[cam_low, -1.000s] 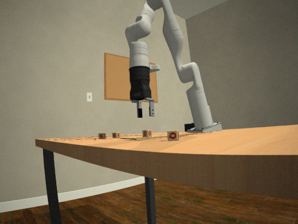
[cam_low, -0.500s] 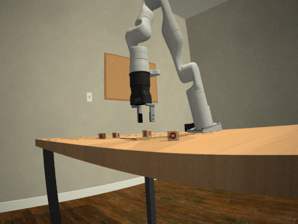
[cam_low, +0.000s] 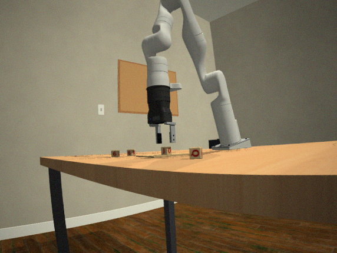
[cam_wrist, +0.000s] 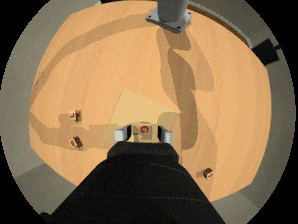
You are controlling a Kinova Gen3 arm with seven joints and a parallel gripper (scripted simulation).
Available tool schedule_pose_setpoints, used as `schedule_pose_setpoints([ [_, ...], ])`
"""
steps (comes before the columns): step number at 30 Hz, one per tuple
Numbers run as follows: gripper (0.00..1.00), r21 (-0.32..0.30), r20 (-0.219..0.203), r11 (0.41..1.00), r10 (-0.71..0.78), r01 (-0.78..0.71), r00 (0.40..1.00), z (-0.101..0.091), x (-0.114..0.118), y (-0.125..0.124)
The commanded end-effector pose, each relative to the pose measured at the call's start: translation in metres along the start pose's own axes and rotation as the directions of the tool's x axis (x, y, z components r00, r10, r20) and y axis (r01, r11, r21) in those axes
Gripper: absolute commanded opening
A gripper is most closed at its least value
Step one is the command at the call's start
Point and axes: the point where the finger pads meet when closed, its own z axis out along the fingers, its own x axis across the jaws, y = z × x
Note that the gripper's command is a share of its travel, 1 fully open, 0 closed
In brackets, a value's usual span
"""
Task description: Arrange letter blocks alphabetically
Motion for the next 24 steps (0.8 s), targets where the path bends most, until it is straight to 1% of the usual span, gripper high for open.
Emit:
schedule_pose_setpoints([
  [1, 1.00, 0.003, 0.000, 1.000, 0.000, 0.000, 1.000, 0.0022, 0.0000, -0.0006],
  [24, 1.00, 0.003, 0.000, 1.000, 0.000, 0.000, 1.000, 0.0047, 0.0001, -0.0006],
])
